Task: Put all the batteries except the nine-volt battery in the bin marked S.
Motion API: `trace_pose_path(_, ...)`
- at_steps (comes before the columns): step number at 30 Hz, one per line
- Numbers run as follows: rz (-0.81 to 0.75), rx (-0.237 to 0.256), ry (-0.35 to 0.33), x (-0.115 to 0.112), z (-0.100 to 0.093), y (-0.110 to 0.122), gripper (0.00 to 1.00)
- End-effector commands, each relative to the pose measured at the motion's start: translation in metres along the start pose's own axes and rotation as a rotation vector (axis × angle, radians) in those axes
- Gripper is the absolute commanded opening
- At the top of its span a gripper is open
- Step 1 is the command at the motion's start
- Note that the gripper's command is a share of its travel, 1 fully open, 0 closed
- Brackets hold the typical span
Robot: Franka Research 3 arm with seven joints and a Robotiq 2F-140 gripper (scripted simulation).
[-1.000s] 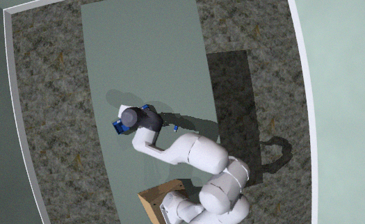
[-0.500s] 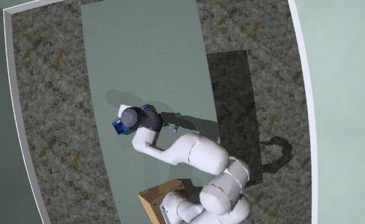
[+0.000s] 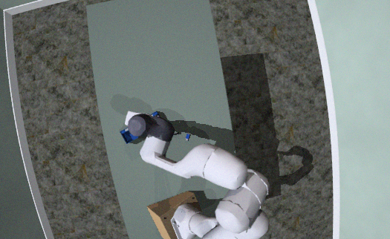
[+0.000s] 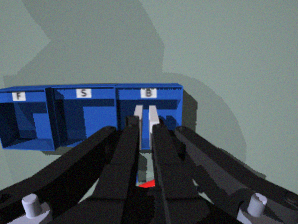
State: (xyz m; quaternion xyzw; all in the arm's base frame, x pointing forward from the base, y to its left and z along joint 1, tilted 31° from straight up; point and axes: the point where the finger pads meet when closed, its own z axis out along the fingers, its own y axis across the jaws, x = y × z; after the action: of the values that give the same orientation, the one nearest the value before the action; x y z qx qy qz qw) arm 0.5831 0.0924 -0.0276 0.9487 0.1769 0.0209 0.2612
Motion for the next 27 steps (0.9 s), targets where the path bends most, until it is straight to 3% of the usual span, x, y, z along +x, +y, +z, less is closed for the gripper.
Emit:
trace_pose_path(1,-0.007,-0.001,-0.007,-0.003,-0.005,-0.001,0.05)
trace_pose_path(3,-0.007,-0.001,-0.007,-0.003,-0.005,-0.001,0.05)
trace_pose_path(11,-0.007,-0.001,-0.007,-0.002,-0.037,-0.001,0.05)
trace_pose_path(27,-0.007,-0.001,-0.007,-0.002,-0.038,-0.001,0.05)
